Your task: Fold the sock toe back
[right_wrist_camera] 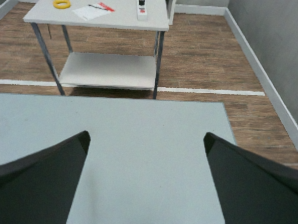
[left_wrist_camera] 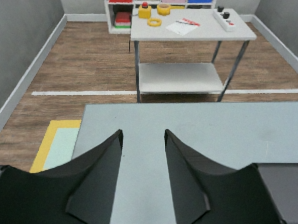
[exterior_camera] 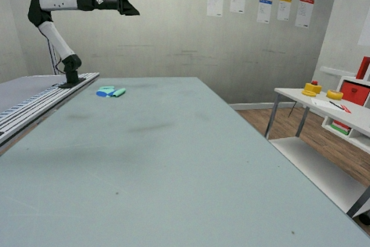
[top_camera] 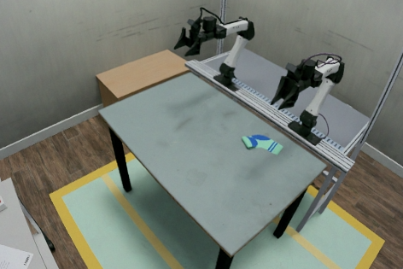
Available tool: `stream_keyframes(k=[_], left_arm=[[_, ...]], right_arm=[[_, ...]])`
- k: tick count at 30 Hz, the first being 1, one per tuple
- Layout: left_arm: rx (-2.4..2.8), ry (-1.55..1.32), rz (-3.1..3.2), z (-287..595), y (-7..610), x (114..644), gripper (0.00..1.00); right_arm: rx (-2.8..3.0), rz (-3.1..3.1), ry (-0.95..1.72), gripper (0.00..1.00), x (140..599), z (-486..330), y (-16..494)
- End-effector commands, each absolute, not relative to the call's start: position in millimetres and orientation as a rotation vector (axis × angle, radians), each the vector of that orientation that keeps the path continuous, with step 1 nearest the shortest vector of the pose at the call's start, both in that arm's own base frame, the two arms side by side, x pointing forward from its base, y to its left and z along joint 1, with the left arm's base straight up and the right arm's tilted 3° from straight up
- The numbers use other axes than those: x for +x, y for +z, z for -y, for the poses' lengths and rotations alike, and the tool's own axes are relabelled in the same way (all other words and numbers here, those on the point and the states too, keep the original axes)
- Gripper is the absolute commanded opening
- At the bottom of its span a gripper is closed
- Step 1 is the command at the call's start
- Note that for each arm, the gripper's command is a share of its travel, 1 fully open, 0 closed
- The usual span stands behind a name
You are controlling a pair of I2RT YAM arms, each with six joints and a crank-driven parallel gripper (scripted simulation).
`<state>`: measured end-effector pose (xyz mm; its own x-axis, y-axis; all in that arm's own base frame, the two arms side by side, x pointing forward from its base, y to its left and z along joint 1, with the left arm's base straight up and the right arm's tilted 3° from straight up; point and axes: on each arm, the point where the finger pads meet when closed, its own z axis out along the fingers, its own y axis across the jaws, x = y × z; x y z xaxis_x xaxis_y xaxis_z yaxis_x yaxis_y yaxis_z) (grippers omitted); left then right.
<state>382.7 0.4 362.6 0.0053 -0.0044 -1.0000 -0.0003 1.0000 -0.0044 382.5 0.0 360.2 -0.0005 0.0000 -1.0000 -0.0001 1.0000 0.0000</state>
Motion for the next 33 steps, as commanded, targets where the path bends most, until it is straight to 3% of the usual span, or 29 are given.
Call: stream_keyframes(k=[1, 33], left_arm=[[-0.014, -0.009, -1.574, 2, 358, 380, 0.4], [0.002, 0.009, -1.559, -1, 363, 380, 0.4]], right_arm=[[0.022, -1.558, -0.009, 1.0, 379, 5, 368], [0.023, -1.553, -0.009, 1.0, 377, 5, 370]])
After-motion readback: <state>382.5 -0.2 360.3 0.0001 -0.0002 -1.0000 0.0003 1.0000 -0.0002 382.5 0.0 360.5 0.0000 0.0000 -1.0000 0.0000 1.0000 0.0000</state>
